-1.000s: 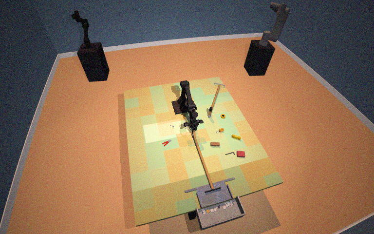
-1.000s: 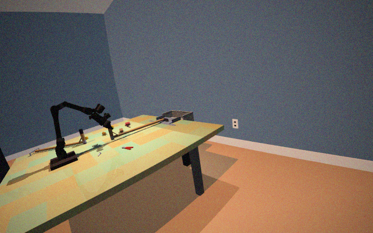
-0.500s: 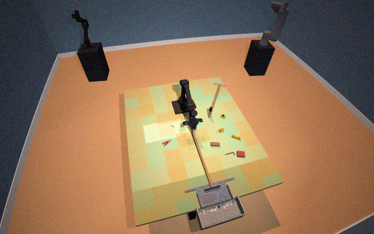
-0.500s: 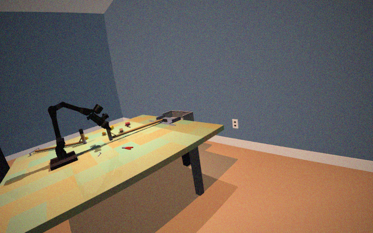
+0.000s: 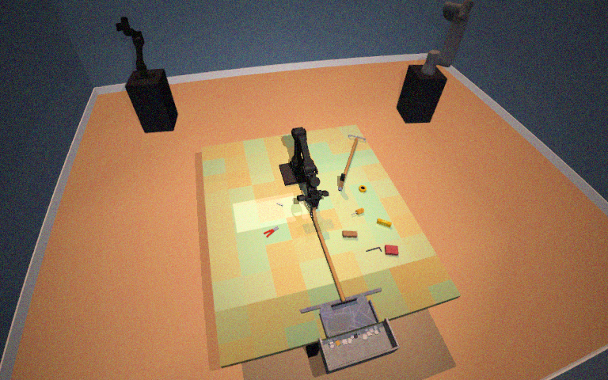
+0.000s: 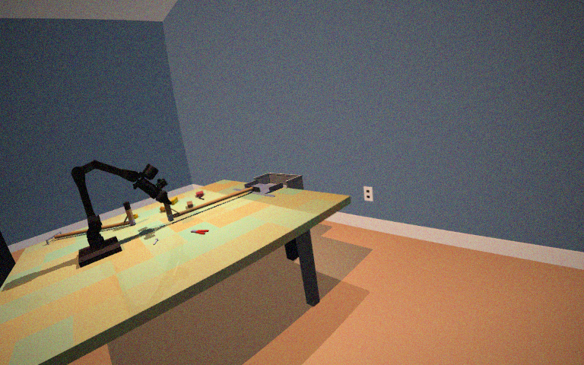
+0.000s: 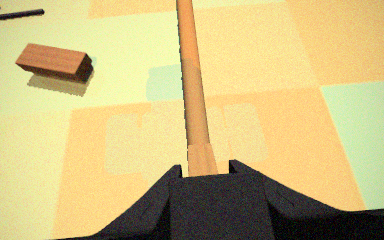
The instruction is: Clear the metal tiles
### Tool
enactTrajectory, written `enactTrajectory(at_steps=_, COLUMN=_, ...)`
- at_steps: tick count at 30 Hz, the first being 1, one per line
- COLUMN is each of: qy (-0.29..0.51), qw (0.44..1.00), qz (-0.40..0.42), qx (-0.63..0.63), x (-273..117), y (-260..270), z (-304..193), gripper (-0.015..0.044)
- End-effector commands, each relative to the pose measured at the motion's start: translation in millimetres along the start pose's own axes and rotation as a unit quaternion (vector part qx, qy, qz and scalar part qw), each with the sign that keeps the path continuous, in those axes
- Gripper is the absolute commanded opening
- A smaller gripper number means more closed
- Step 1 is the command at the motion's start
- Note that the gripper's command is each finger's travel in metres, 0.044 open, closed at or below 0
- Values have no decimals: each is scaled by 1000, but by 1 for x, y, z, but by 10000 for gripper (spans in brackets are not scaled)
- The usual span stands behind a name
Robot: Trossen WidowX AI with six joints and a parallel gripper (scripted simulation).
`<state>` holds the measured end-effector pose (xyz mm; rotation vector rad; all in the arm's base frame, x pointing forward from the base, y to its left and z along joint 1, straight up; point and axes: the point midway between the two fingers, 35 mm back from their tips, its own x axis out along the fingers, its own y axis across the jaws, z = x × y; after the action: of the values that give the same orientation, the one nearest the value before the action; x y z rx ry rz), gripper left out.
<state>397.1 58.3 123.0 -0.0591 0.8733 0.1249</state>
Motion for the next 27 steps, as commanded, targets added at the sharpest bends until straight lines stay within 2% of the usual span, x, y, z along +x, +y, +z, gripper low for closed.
enactTrajectory(at_steps=1, qy=-7, qw=1000, qz=-2, qx=2, x=-5, y=-1, z=-1, gripper=0)
enactTrajectory(at_steps=27, qy=-7, qw=1000, qz=-2, qx=2, x=-19, y=-1, z=-26, gripper=0)
